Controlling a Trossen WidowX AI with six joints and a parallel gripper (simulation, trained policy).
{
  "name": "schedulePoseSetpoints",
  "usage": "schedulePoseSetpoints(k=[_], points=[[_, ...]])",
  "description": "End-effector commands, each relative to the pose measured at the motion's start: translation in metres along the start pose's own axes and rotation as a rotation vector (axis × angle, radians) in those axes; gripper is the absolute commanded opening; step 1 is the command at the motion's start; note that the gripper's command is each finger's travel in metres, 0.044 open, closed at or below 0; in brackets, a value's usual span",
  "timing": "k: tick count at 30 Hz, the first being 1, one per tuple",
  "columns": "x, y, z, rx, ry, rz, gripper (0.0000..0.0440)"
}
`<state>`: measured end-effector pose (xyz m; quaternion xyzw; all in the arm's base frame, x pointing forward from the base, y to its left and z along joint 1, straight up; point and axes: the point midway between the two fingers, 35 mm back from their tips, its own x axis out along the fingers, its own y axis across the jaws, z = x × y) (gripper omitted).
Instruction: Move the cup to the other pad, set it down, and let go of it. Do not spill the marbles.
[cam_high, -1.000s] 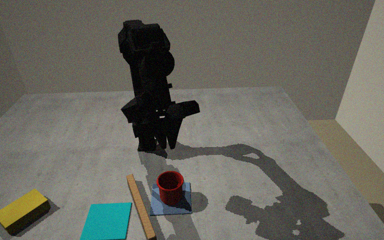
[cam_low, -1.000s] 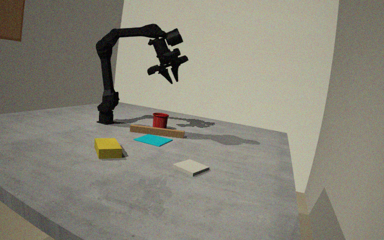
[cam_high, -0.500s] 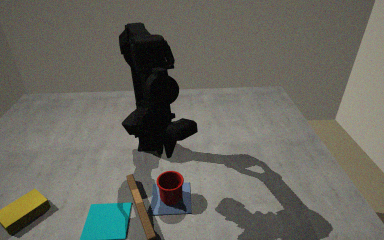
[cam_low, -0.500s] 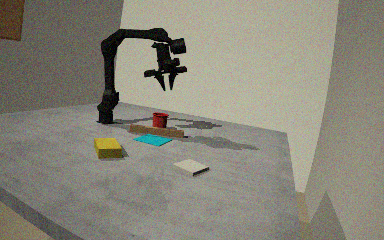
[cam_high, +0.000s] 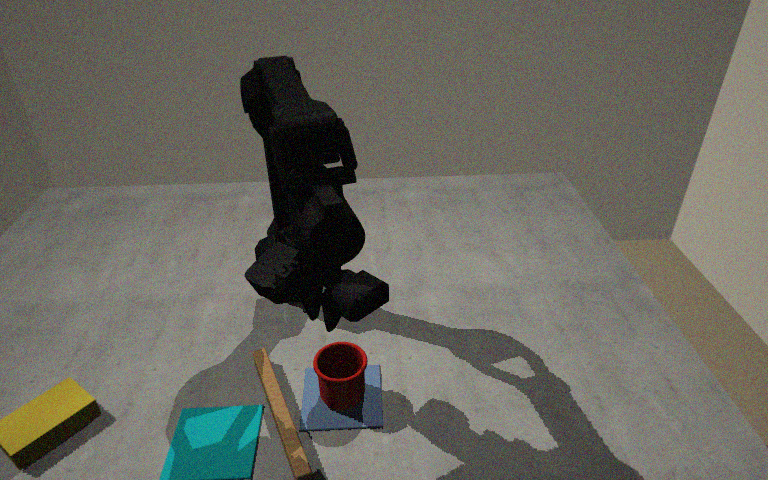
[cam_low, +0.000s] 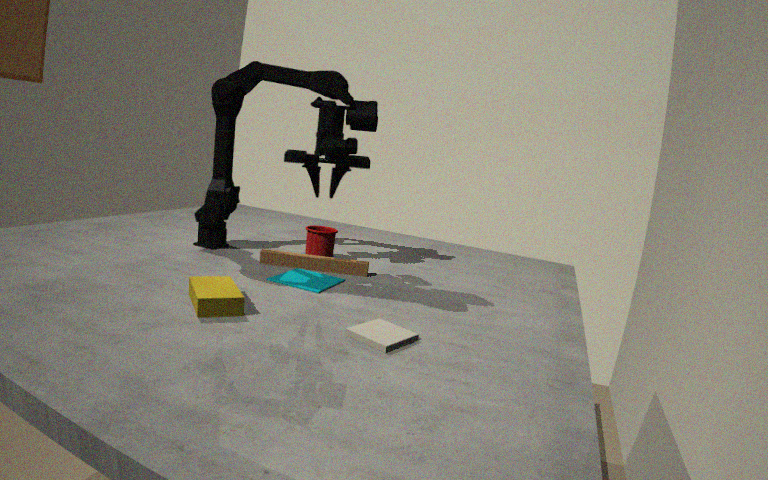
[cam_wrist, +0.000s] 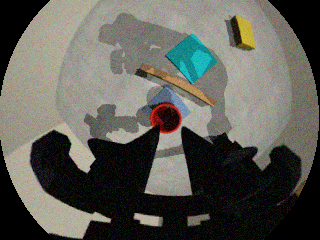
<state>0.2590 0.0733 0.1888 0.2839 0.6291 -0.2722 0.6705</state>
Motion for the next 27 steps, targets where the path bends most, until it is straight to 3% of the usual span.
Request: schedulePoseSetpoints(k=[1, 27], points=[[0.012, -0.005, -0.001, 0.012, 0.012, -0.051, 0.0149], [0.085, -0.02, -0.014, 0.015, 0.044, -0.206, 0.0175]])
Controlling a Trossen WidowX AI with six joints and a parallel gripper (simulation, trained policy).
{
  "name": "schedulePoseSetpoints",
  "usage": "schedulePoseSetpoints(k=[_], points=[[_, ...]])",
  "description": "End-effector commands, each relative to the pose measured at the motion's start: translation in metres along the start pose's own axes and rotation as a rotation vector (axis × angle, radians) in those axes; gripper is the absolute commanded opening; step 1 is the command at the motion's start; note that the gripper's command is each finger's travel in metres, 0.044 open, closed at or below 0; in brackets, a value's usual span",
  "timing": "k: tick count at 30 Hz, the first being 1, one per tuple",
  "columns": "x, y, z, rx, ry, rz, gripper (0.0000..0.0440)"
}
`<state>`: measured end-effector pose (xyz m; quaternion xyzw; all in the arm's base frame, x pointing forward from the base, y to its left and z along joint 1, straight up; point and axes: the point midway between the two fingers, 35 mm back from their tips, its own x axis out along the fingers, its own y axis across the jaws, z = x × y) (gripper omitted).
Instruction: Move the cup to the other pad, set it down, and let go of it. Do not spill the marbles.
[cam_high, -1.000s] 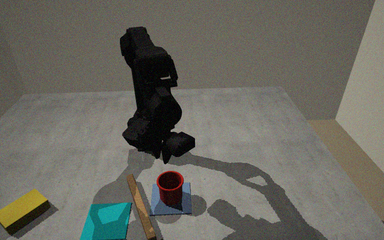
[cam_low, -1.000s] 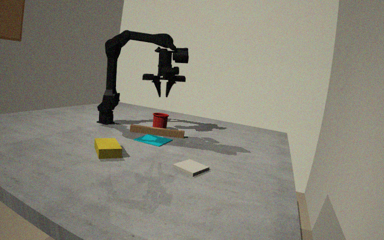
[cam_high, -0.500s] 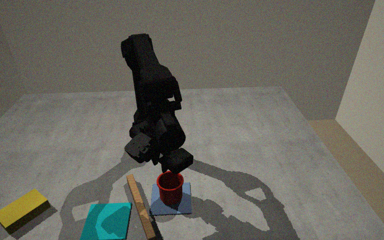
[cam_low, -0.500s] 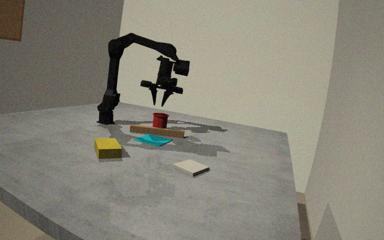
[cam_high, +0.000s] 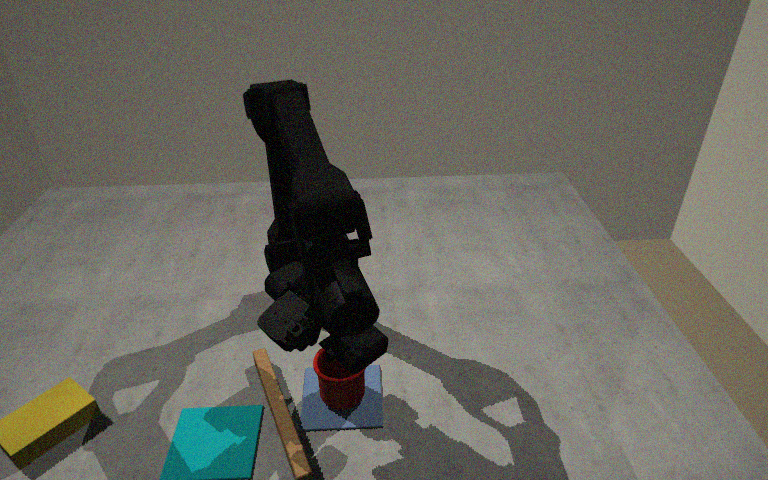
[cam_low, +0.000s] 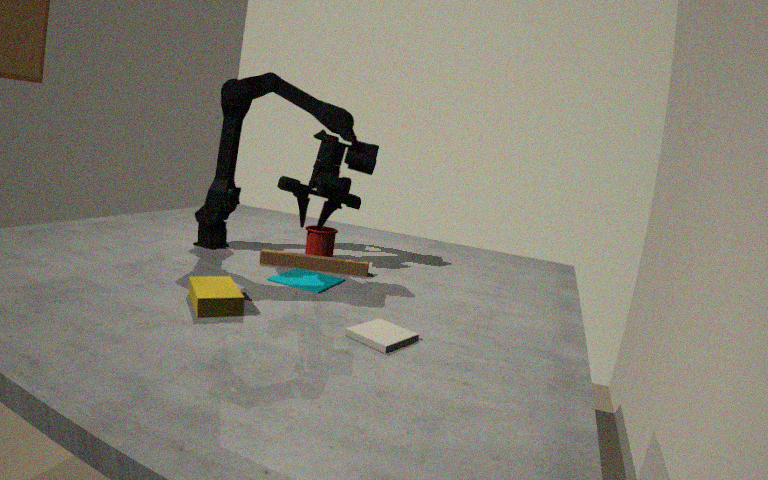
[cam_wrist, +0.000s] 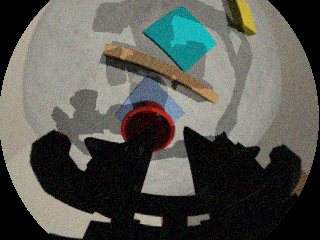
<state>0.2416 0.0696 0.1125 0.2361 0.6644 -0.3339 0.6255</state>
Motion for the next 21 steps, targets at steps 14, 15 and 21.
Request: schedulePoseSetpoints(k=[14, 15, 21], points=[[0.054, 0.002, -0.006, -0.094, 0.004, -0.033, 0.0115], [0.056, 0.002, -0.006, -0.103, 0.002, -0.033, 0.0092], [0.058, 0.003, -0.003, -0.128, -0.011, -0.02, 0.0008]])
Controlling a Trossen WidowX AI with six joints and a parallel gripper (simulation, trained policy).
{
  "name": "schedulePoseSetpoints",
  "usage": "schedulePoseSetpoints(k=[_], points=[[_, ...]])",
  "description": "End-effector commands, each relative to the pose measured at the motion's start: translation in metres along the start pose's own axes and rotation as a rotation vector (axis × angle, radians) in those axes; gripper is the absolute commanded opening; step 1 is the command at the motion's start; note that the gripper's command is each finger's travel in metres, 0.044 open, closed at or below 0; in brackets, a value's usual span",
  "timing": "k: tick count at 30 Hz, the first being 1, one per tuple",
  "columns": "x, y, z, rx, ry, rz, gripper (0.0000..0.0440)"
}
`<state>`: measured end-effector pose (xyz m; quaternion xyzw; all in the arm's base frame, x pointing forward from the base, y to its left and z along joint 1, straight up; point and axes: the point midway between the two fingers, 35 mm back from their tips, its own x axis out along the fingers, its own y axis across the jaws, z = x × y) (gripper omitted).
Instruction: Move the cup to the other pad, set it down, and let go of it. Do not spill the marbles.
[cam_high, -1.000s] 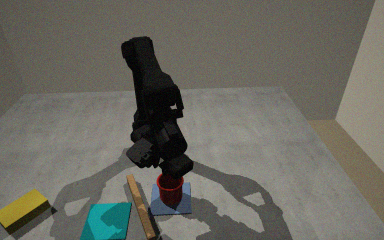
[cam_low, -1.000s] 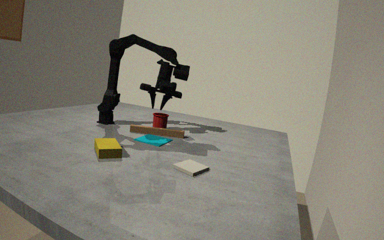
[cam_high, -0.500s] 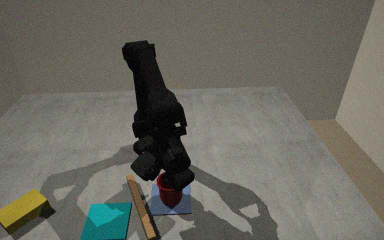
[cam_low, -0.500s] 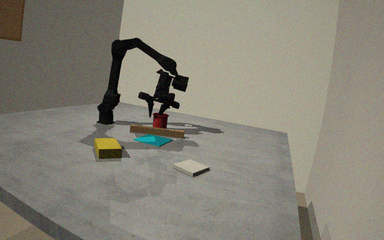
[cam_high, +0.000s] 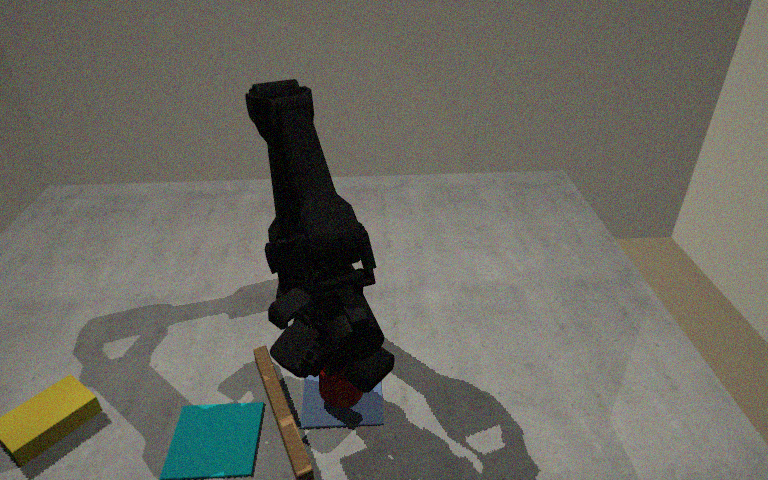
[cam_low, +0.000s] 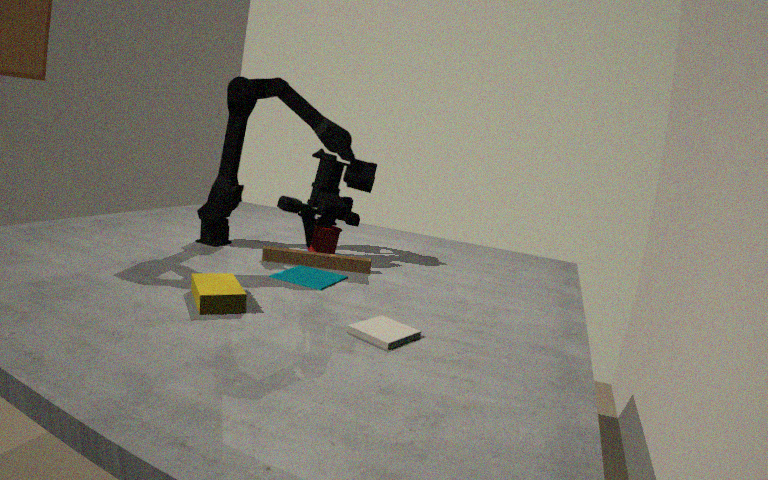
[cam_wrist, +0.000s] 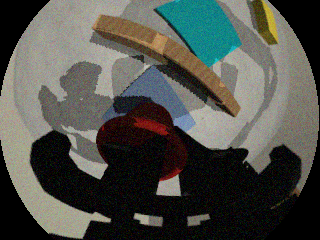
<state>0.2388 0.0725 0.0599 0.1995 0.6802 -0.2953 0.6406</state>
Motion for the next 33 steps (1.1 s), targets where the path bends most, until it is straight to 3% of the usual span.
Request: schedulePoseSetpoints(k=[1, 15, 33], points=[[0.005, -0.004, 0.001, -0.012, -0.005, -0.019, 0.0006], [-0.017, 0.0, 0.009, 0.044, -0.023, 0.027, 0.0007], [-0.074, -0.004, 0.032, 0.207, -0.052, 0.137, 0.0]])
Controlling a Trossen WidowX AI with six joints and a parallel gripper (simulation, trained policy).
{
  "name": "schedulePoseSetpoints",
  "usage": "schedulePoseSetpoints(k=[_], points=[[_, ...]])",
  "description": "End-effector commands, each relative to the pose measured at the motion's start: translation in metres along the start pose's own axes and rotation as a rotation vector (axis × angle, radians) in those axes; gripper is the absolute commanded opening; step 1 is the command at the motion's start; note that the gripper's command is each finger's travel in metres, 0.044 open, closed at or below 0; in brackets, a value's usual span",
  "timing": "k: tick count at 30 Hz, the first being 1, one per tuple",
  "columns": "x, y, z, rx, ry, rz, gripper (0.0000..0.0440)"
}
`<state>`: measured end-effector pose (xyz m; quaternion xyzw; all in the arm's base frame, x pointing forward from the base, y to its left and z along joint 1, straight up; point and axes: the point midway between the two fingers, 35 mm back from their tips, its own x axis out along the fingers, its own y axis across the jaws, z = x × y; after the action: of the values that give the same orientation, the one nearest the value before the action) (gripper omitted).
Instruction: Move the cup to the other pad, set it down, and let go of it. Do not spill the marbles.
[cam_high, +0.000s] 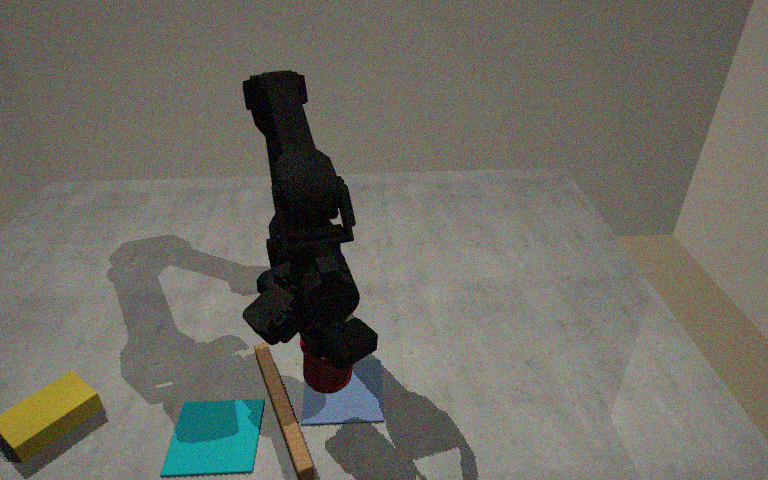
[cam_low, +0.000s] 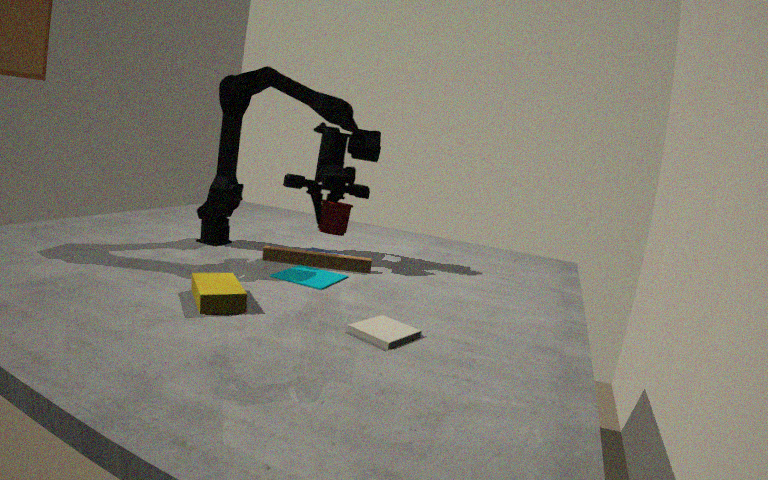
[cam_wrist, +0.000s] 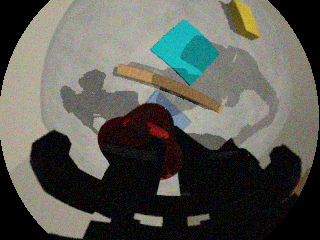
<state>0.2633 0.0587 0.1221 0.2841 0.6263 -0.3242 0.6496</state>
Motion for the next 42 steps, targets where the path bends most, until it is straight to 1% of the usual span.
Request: schedulePoseSetpoints(k=[1, 11, 20, 32, 42], points=[[-0.014, 0.002, 0.008, 0.041, -0.011, 0.038, 0.0], [-0.028, 0.004, 0.037, 0.137, -0.051, 0.096, 0.0], [-0.029, 0.0, 0.071, 0.218, -0.094, 0.134, 0.0], [-0.017, -0.014, 0.114, 0.317, -0.135, 0.154, 0.0], [0.003, -0.027, 0.136, 0.381, -0.146, 0.15, 0.0]])
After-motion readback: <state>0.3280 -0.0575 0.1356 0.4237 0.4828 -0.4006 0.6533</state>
